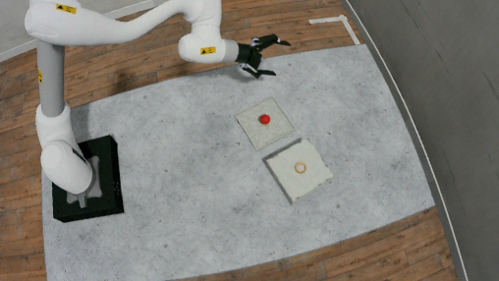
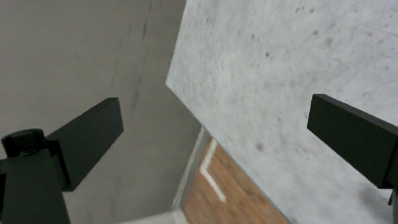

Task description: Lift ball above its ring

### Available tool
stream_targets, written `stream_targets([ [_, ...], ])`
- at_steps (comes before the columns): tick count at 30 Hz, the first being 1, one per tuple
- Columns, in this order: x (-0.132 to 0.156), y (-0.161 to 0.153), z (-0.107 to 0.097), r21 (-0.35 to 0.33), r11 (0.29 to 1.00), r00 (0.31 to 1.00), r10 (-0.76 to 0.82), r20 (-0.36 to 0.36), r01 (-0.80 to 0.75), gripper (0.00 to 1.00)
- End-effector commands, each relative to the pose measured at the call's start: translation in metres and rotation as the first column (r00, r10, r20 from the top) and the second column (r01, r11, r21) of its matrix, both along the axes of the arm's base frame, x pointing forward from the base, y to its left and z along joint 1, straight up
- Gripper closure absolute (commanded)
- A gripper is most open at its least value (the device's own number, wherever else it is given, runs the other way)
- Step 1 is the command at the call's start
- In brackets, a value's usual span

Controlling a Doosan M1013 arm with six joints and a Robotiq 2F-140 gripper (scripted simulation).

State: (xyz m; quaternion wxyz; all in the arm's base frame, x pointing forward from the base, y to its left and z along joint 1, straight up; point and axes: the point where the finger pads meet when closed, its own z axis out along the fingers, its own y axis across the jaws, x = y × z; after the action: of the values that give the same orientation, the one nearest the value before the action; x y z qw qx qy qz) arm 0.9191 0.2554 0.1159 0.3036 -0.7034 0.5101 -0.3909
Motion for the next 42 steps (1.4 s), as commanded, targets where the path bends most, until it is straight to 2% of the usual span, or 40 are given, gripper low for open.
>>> stream_targets([
  [1,0.010,-0.018,0.007,0.066,0.992,0.995,-0.103,0.000,0.103,0.00],
  [2,0.016,-0.033,0.011,0.122,0.977,0.984,-0.177,0.000,0.176,0.00],
  [7,0.026,-0.069,0.016,0.252,0.906,0.937,-0.348,-0.016,0.341,0.00],
  [9,0.026,-0.069,0.016,0.252,0.906,0.937,-0.348,-0.016,0.341,0.00],
  [11,0.030,-0.095,0.018,0.335,0.831,0.888,-0.458,-0.041,0.444,0.00],
  [13,0.031,-0.103,0.019,0.361,0.801,0.868,-0.493,-0.051,0.476,0.00],
  [16,0.032,-0.126,0.018,0.429,0.710,0.807,-0.584,-0.086,0.559,0.00],
  [24,0.023,-0.183,0.010,0.569,0.394,0.594,-0.775,-0.217,0.722,0.00],
  [26,0.023,-0.183,0.010,0.569,0.394,0.594,-0.775,-0.217,0.722,0.00],
  [27,0.021,-0.189,0.008,0.582,0.347,0.562,-0.792,-0.237,0.735,0.00],
  [28,0.016,-0.201,0.004,0.603,0.252,0.496,-0.822,-0.280,0.757,0.00],
  [30,0.013,-0.206,0.002,0.611,0.207,0.465,-0.833,-0.300,0.764,0.00],
  [31,0.009,-0.213,-0.001,0.619,0.143,0.420,-0.845,-0.329,0.772,0.00],
  [36,-0.006,-0.233,-0.014,0.629,-0.078,0.265,-0.862,-0.433,0.774,0.00],
  [41,-0.025,-0.246,-0.028,0.604,-0.313,0.095,-0.833,-0.546,0.733,0.00],
  [42,-0.025,-0.246,-0.028,0.604,-0.313,0.095,-0.833,-0.546,0.733,0.00],
])
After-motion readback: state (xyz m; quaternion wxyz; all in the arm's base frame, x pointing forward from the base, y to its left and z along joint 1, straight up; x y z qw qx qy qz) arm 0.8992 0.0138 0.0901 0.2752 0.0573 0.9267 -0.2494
